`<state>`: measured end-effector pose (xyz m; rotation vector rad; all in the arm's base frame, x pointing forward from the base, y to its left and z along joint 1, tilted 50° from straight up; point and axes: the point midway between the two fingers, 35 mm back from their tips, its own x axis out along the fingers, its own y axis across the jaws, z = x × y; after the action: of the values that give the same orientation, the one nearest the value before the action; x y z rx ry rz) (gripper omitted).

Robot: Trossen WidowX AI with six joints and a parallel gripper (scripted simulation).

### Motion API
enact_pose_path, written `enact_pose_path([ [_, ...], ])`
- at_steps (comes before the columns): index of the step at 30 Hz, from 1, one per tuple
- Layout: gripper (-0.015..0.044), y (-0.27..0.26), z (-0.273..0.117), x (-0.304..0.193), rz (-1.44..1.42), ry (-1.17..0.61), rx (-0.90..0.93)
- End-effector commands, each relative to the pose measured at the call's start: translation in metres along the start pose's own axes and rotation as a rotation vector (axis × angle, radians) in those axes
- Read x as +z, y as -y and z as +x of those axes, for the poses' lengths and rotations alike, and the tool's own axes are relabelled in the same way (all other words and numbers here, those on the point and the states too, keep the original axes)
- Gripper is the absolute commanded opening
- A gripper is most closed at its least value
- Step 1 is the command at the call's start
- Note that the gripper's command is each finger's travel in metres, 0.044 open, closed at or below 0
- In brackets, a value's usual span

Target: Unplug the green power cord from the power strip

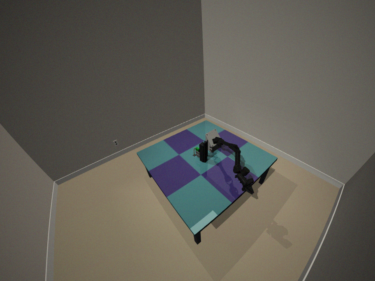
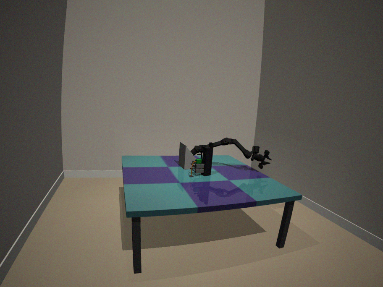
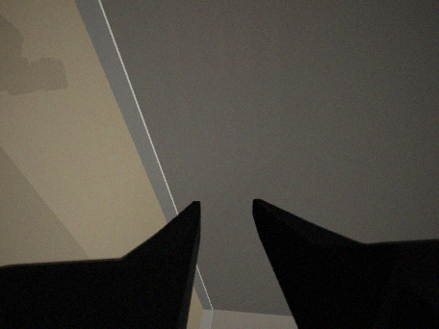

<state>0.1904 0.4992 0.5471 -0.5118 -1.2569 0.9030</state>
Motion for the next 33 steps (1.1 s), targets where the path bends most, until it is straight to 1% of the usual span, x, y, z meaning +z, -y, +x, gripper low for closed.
enact_pose_path([
  [1, 0.0160, -0.030, -0.021, -0.067, 0.099, -0.148, 0.118],
  [4, 0.0160, -0.040, -0.039, -0.107, 0.167, -0.248, 0.173],
  [8, 0.0160, -0.054, -0.075, -0.165, 0.280, -0.407, 0.239],
  [15, 0.0160, -0.071, -0.158, -0.256, 0.504, -0.707, 0.302],
  [20, 0.0160, -0.079, -0.227, -0.306, 0.677, -0.923, 0.302],
  [24, 0.0160, -0.082, -0.288, -0.336, 0.827, -1.100, 0.274],
  [29, 0.0160, -0.085, -0.371, -0.362, 1.036, -1.326, 0.199],
  [33, 0.0160, -0.087, -0.440, -0.370, 1.219, -1.508, 0.103],
])
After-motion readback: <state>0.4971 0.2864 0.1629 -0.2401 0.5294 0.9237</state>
